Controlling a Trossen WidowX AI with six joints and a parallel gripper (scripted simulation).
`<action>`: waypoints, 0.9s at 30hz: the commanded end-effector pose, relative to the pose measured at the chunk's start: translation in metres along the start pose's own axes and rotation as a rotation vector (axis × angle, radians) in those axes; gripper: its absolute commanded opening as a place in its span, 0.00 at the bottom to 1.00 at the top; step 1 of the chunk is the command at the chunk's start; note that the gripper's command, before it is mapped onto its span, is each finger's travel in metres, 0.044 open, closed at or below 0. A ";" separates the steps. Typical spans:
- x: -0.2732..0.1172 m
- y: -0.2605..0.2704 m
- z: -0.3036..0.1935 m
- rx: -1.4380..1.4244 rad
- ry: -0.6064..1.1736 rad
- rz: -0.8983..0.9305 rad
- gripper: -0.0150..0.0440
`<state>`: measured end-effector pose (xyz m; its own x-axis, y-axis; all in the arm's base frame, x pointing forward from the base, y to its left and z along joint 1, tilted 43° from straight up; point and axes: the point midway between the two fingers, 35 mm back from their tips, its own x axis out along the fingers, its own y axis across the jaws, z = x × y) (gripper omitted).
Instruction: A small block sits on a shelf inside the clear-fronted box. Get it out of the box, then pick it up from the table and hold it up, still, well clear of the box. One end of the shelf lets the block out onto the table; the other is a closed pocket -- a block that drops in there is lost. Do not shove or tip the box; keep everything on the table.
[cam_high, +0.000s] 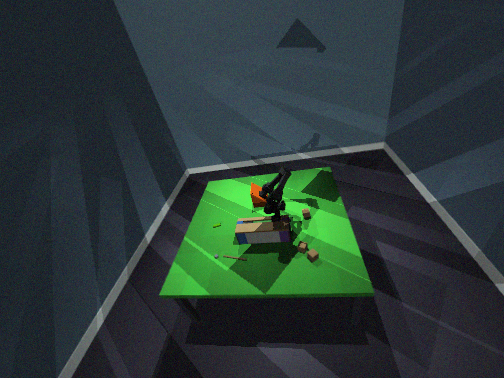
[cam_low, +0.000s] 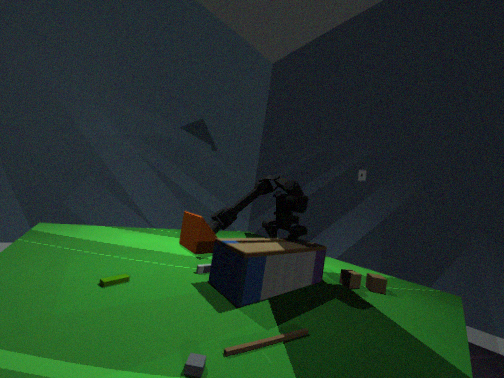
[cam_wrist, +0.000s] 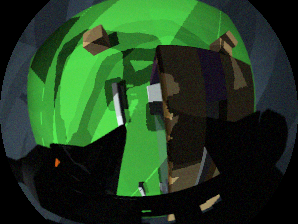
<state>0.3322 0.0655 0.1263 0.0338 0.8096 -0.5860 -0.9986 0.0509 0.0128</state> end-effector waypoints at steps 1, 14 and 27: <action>0.001 0.000 0.006 -0.002 -0.004 -0.001 0.93; -0.060 0.000 0.015 0.000 0.002 0.003 0.93; -0.060 0.021 0.029 -0.738 0.182 -0.116 0.74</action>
<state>0.3218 0.0306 0.1760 0.1116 0.7626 -0.6372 -0.9440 -0.1191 -0.3078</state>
